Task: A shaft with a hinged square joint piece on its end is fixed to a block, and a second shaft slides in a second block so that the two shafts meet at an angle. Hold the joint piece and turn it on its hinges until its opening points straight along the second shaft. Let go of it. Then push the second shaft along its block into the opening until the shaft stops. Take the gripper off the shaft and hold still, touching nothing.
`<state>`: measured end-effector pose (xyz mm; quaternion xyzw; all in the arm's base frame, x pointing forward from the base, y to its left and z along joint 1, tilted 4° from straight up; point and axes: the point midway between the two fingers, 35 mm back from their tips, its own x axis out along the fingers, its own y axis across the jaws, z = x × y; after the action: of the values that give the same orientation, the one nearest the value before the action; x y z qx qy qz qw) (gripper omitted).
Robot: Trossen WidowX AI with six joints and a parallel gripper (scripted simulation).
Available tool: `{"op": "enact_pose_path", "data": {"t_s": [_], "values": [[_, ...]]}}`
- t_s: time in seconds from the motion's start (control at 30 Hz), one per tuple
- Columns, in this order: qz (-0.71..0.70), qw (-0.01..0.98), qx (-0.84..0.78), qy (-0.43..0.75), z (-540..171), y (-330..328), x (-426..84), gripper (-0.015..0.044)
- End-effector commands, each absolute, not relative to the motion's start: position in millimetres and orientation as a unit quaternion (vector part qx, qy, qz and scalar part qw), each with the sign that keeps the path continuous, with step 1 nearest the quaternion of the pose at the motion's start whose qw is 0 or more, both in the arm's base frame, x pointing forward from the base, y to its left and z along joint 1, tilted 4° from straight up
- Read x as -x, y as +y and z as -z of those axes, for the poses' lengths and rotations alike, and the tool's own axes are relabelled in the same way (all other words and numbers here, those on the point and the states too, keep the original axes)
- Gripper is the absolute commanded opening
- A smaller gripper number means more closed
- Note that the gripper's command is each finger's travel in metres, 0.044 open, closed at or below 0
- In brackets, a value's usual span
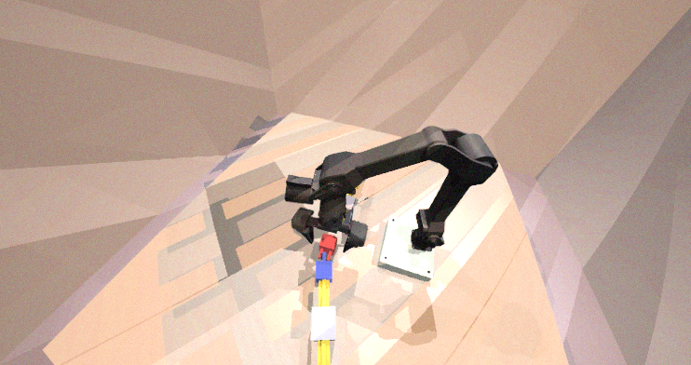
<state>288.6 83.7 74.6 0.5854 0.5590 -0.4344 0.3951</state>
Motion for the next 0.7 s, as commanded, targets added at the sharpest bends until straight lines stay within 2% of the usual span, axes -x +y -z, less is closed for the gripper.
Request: {"op": "enact_pose_path", "data": {"t_s": [0.0,0.67], "values": [[0.430,0.395,-0.586,0.562,-74.8,83.8,-288.1,0.0440],[0.284,0.567,-0.414,0.653,-134.4,85.0,-299.2,0.0440]]}}
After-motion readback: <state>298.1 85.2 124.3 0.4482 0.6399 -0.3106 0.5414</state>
